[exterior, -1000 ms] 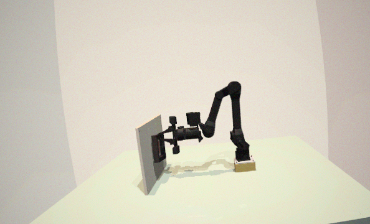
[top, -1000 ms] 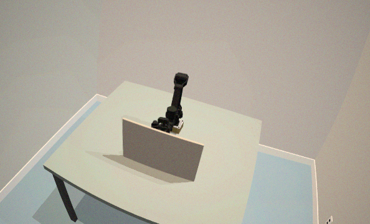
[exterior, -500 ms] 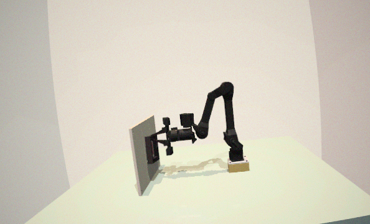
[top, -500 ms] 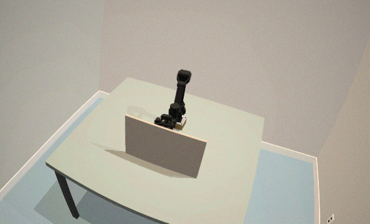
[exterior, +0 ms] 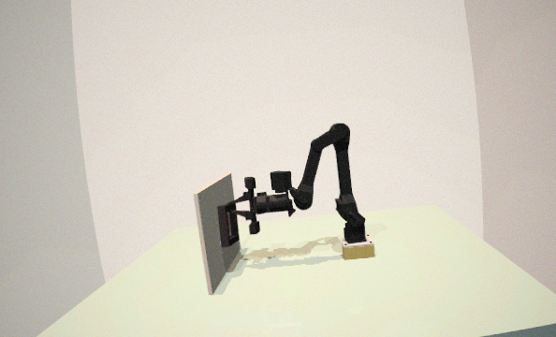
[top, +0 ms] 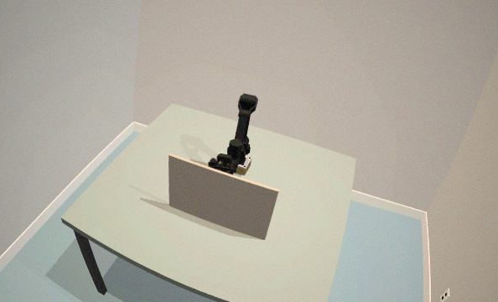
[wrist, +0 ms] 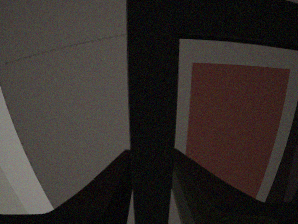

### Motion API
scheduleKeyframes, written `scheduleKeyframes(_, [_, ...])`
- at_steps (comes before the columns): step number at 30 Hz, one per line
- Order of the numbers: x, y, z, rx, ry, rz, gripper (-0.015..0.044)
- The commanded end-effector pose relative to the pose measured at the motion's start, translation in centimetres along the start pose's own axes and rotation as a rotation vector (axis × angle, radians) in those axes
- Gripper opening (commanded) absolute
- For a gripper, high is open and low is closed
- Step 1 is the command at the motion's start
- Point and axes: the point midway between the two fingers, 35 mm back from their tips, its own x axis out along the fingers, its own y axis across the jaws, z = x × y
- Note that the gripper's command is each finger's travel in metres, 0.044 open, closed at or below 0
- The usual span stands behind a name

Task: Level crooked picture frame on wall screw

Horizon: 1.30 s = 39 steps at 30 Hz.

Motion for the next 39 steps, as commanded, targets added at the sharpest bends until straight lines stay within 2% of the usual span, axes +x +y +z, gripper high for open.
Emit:
scheduleKeyframes(1, [-0.01,0.02,0.0,0.0,0.0,0.0,0.0])
scheduleKeyframes(35, [0.0,0.13,-0.05,-0.162,-0.001,-0.001,0.0])
scheduleKeyframes(39, [0.0,0.15,-0.05,-0.148,0.0,0.002,0.0105])
